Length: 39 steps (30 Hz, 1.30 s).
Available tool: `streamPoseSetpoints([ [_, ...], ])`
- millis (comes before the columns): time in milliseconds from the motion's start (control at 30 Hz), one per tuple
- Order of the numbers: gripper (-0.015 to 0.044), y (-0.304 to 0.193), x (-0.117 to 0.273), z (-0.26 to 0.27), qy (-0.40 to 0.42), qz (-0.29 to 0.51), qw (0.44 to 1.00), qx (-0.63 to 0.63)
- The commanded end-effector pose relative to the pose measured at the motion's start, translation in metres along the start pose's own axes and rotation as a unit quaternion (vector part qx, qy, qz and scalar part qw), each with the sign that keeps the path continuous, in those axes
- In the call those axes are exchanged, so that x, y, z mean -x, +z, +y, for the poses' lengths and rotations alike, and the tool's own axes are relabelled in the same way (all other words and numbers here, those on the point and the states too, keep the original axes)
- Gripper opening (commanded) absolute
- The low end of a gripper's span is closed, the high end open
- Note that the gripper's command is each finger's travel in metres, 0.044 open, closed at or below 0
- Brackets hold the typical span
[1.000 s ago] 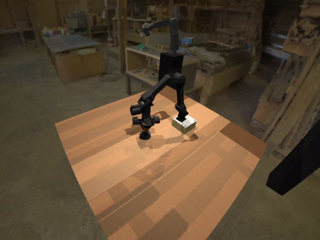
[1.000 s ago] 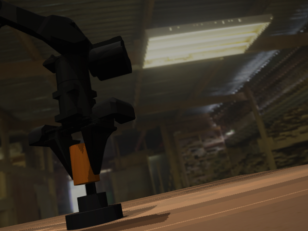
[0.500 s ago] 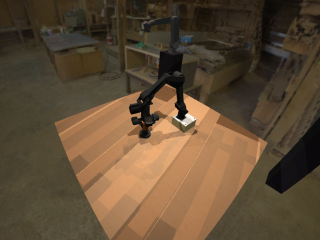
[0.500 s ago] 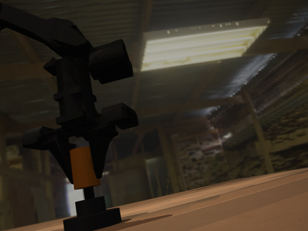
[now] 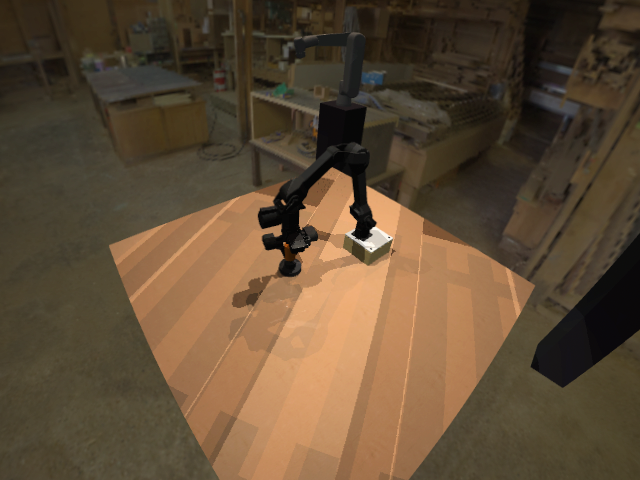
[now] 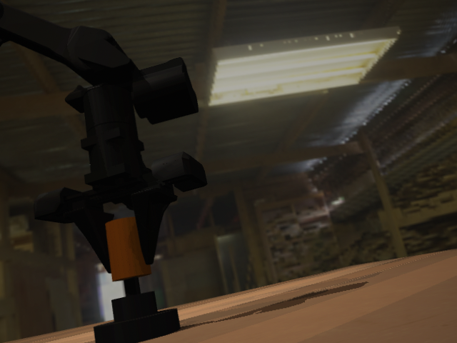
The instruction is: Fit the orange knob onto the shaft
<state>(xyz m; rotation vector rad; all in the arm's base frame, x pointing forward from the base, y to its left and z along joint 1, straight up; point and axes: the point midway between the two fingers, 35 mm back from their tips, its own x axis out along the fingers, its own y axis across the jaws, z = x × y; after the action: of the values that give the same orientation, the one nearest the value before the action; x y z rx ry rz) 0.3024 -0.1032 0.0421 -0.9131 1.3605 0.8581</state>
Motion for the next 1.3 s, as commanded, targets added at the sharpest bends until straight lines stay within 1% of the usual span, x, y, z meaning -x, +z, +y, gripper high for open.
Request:
streamPoseSetpoints([
  [0, 0.0, 0.0001, -0.0003, 0.0003, -0.001, -0.001, 1.0, 0.003],
  [267, 0.0, 0.0, 0.0048, 0.0028, -0.001, -0.001, 1.0, 0.007],
  [500, 0.0, 0.0003, 0.0035, 0.0043, -0.001, -0.001, 0.994, 0.107],
  [1267, 0.0, -0.0001, -0.0001, 0.0009, -0.001, -0.001, 0.994, 0.107],
])
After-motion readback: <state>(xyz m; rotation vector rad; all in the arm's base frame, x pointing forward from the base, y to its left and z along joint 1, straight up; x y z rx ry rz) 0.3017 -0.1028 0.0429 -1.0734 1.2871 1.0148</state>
